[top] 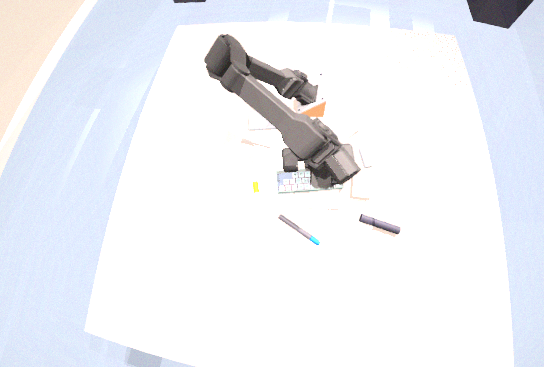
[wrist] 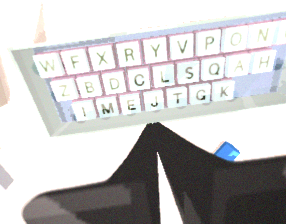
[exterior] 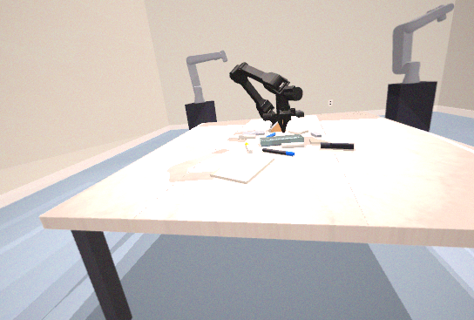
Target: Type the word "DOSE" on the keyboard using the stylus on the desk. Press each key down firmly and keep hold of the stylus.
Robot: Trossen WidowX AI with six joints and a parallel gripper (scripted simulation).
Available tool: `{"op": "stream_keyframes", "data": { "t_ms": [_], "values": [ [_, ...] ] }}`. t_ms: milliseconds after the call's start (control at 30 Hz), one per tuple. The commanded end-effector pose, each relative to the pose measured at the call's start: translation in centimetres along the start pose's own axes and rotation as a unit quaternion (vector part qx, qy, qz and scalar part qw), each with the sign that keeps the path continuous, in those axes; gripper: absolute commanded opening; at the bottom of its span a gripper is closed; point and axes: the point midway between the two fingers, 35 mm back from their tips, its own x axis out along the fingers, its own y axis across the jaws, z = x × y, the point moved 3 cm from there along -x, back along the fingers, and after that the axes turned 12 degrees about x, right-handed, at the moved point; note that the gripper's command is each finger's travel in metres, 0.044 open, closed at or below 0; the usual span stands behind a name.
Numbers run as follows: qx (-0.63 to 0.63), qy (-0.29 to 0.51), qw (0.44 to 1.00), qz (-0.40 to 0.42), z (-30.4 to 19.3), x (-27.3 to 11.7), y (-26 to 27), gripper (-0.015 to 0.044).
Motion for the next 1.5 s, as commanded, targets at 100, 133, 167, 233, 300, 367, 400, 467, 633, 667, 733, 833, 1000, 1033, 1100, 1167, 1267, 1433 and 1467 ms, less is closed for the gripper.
{"op": "stream_keyframes", "data": {
  "t_ms": [100, 133, 167, 233, 300, 367, 400, 467, 633, 667, 733, 833, 1000, 1033, 1100, 1167, 1267, 1433, 1467],
  "values": [
    [0.002, -0.001, 1.000, 0.000, -0.5, -0.1, 1.9, 0.0000],
    [0.002, -0.001, 1.000, 0.000, -0.5, -0.1, 1.9, 0.0000],
    [0.002, -0.001, 1.000, 0.000, -0.5, -0.1, 1.9, 0.0000],
    [0.002, -0.001, 1.000, 0.000, -0.5, -0.1, 1.9, 0.0000],
    [0.002, -0.001, 1.000, 0.000, -0.5, -0.1, 1.9, 0.0000],
    [0.002, -0.001, 1.000, 0.000, -0.5, -0.3, 1.9, 0.0000],
    [0.002, -0.001, 1.000, 0.001, -0.4, -1.0, 1.9, 0.0000],
    [0.002, -0.001, 1.000, 0.001, -0.4, -3.8, 2.0, 0.0000],
    [0.002, 0.000, 1.000, 0.001, -0.5, -6.1, 1.9, 0.0000],
    [0.001, -0.001, 1.000, 0.001, -0.5, -5.9, 1.9, 0.0000],
    [-0.002, -0.004, 1.000, 0.001, -0.5, -5.3, 2.0, 0.0000],
    [0.000, -0.004, 1.000, 0.002, -0.5, -5.5, 2.0, 0.0000],
    [0.001, -0.004, 1.000, 0.002, -0.4, -5.5, 2.0, 0.0079],
    [0.001, -0.004, 1.000, 0.002, -0.4, -5.5, 2.0, 0.0053],
    [0.001, -0.004, 1.000, 0.002, -0.4, -5.5, 2.0, 0.0000],
    [0.001, -0.004, 1.000, 0.002, -0.4, -5.5, 2.0, 0.0000],
    [0.001, -0.004, 1.000, 0.002, -0.4, -5.5, 2.0, 0.0000],
    [0.001, -0.004, 1.000, 0.002, -0.4, -5.5, 2.0, 0.0026],
    [0.001, -0.004, 1.000, 0.002, -0.4, -5.5, 2.0, 0.0053]
  ]
}}
